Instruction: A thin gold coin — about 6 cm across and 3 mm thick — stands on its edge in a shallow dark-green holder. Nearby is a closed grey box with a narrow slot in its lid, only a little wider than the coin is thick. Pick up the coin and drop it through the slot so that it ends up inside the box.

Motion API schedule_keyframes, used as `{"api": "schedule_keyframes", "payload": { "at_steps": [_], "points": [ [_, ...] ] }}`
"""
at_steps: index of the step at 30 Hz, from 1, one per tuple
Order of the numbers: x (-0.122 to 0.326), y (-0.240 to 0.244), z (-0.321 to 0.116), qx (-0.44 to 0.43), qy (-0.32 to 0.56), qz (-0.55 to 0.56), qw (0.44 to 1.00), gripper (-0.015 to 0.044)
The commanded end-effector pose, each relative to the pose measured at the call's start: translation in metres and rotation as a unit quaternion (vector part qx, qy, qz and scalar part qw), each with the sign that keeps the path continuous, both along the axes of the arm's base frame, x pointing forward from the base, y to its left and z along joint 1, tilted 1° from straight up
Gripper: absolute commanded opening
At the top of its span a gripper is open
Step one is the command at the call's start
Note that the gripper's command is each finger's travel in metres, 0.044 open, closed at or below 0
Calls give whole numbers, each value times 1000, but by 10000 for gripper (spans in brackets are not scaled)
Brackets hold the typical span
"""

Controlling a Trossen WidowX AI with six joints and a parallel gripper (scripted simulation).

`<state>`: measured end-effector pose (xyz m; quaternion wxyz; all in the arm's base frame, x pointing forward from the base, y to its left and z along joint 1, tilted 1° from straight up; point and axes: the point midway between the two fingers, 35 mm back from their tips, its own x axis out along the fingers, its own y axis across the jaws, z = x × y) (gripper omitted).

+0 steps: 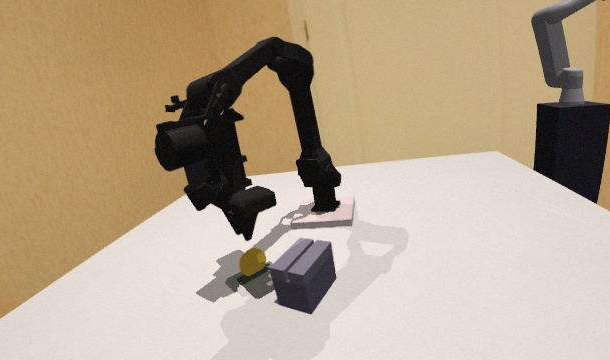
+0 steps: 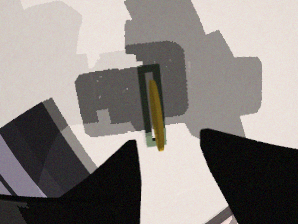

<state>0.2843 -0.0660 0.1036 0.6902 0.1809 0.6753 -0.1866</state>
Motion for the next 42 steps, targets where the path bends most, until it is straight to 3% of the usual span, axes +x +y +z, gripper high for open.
{"api": "schedule_keyframes", "payload": {
  "at_steps": [1,42],
  "points": [
    [-3,3,-12,4,3,-2,1000,161],
    [-2,1,-73,4,3,-2,1000,161]
  ]
}}
